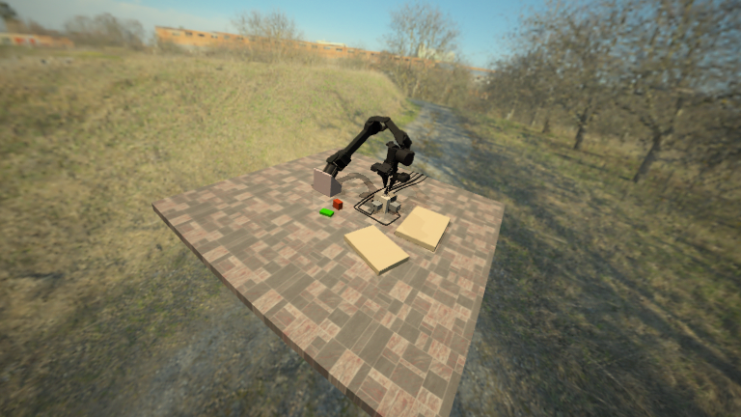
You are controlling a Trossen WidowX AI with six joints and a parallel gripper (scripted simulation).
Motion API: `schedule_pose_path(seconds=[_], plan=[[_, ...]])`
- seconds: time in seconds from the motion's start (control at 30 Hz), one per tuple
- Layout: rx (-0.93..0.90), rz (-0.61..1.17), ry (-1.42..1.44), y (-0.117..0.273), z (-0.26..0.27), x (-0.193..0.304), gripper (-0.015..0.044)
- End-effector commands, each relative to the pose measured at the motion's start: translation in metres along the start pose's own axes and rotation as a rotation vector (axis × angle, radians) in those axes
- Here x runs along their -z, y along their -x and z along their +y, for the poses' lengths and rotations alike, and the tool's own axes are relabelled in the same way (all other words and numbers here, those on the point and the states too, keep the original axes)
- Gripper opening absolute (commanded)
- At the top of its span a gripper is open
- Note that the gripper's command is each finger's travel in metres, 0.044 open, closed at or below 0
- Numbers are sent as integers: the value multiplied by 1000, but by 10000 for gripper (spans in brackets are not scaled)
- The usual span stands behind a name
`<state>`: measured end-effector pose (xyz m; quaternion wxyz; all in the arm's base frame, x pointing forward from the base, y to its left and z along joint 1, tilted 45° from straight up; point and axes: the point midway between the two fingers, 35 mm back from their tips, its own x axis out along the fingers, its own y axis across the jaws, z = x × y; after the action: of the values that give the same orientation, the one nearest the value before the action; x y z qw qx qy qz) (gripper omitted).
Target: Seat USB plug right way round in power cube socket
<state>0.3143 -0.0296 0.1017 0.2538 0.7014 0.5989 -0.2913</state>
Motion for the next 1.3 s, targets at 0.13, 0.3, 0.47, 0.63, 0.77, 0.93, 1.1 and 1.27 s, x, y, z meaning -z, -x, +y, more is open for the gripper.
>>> schedule_pose_path(seconds=[0.13,0.3,0.47,0.63,0.77,0.93,1.1,1.27], plan=[[-1,0,1,0,0,0,0],[-1,0,1,0,0,0,0],[-1,0,1,0,0,0,0],[-1,0,0,0,0,0,0],[-1,0,0,2,0,0,0],[-1,0,0,6,0,0,0],[-1,0,0,9,0,0,0],[-1,0,0,12,0,0,0]])
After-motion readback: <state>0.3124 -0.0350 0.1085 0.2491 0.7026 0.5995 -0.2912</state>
